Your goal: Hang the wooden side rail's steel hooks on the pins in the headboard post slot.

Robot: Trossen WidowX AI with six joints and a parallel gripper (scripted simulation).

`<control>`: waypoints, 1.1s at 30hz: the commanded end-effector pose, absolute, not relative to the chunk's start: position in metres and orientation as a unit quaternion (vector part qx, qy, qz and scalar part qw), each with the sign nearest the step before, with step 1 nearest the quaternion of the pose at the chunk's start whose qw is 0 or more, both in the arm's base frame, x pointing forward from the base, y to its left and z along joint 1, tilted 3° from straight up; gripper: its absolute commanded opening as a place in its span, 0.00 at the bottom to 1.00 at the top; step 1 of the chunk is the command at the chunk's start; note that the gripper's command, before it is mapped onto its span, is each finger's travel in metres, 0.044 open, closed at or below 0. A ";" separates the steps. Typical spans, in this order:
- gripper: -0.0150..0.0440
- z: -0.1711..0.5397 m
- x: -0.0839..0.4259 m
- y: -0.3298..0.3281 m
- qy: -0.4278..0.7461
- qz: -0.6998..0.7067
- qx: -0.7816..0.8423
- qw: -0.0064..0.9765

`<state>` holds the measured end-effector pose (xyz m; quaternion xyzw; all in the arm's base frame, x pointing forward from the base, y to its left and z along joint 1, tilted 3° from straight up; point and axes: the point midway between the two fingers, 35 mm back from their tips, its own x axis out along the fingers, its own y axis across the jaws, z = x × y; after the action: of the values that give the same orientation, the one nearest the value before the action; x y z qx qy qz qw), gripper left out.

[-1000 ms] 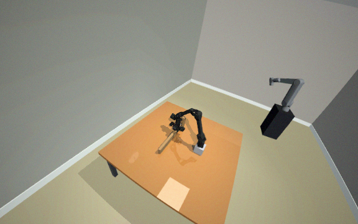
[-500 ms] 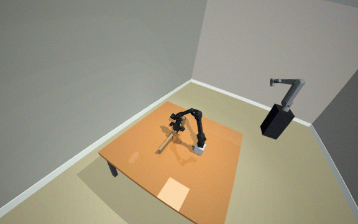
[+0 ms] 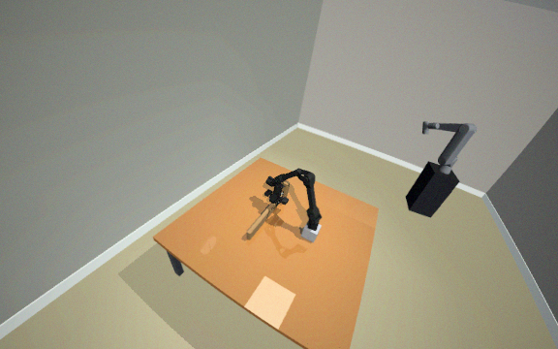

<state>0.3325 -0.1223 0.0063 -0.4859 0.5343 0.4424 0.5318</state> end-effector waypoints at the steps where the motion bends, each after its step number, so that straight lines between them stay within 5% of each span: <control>1: 0.25 0.010 0.336 -0.124 0.532 0.440 -0.490 0.532; 33: 0.25 0.007 0.334 -0.128 0.532 0.440 -0.491 0.532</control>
<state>0.3341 -0.1264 0.0067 -0.4892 0.5319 0.4421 0.5313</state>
